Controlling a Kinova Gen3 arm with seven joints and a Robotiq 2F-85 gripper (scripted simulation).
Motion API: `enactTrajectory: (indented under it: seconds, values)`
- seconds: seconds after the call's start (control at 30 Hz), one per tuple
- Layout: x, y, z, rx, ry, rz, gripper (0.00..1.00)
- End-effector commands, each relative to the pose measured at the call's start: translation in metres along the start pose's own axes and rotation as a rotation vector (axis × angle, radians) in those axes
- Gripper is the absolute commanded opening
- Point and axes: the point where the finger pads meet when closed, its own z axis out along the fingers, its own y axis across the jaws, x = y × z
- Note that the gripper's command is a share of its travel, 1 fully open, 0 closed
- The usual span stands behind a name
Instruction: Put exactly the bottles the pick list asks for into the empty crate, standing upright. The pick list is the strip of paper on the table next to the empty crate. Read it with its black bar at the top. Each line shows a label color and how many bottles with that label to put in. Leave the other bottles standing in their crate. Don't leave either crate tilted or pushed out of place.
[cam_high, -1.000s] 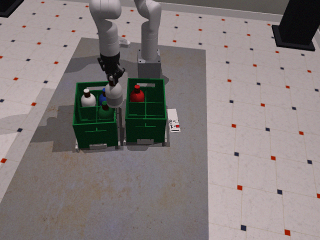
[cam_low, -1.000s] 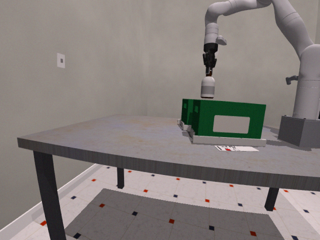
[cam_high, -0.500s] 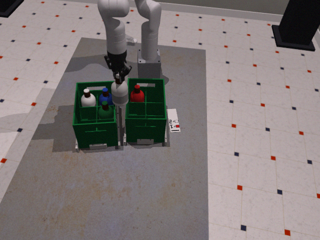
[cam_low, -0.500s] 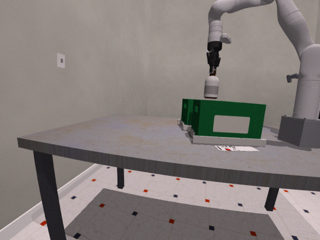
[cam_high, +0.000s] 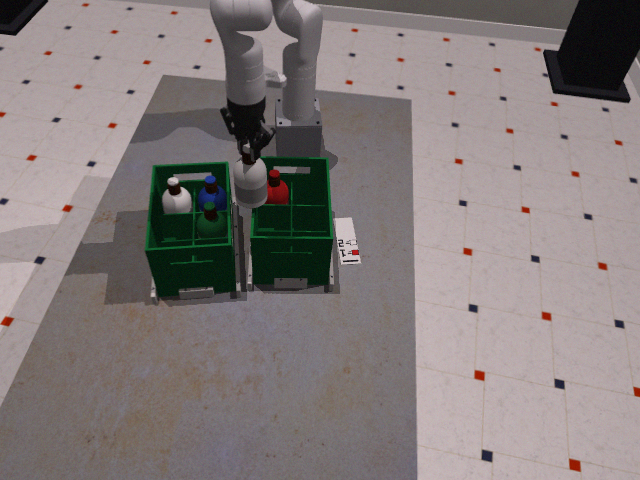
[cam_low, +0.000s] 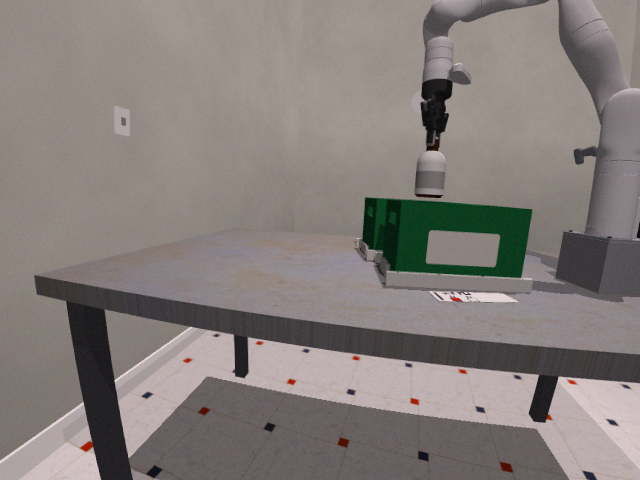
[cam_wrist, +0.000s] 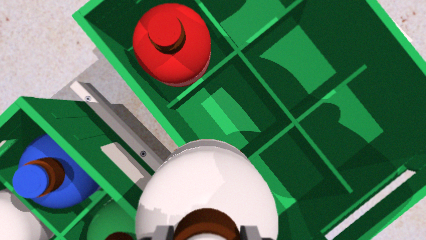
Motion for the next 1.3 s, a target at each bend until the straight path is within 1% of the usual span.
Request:
enactTrajectory:
  seconds: [0.0,0.07,0.57,0.63,1.0,1.27]
  values:
    - [0.004,0.002,-0.001,-0.001,-0.002,0.000,0.10]
    - [0.004,0.002,-0.001,-0.001,-0.002,0.000,0.10]
    - [0.032,0.013,-0.001,-0.001,-0.002,0.000,0.10]
    - [0.032,0.013,-0.001,-0.001,-0.002,0.000,0.10]
    - [0.054,0.023,-0.001,-0.001,-0.002,0.000,0.10]
    - [0.054,0.023,-0.001,-0.001,-0.002,0.000,0.10]
